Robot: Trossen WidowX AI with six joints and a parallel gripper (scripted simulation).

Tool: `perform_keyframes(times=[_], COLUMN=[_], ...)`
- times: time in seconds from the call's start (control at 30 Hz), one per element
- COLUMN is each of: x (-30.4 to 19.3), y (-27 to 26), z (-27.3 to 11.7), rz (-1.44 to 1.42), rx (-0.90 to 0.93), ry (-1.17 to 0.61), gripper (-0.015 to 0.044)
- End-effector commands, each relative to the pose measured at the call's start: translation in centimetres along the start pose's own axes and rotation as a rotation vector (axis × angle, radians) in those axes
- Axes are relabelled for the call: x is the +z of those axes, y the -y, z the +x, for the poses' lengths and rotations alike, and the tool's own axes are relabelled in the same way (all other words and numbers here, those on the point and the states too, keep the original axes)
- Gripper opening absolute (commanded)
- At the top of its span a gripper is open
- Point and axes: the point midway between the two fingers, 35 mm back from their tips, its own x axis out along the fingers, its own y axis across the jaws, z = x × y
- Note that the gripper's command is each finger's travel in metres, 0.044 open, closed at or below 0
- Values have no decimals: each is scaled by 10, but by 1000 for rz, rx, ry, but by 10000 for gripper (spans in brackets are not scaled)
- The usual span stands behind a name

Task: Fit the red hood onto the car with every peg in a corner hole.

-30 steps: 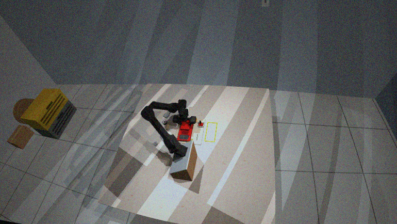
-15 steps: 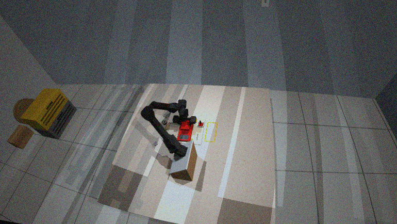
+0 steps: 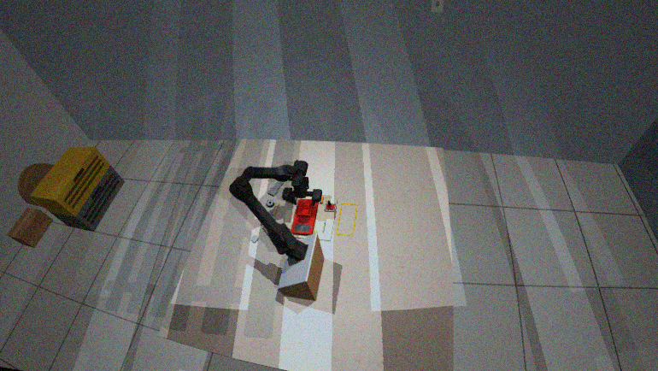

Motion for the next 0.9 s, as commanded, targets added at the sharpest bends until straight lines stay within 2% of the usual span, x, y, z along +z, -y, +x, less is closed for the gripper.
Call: perform_keyframes(times=[0.0, 0.87], x=[2, 2], y=[-2, -2], z=[-32, -38], rz=[-8, -8], rx=[6, 7], ry=[18, 18], gripper=[440, 440])
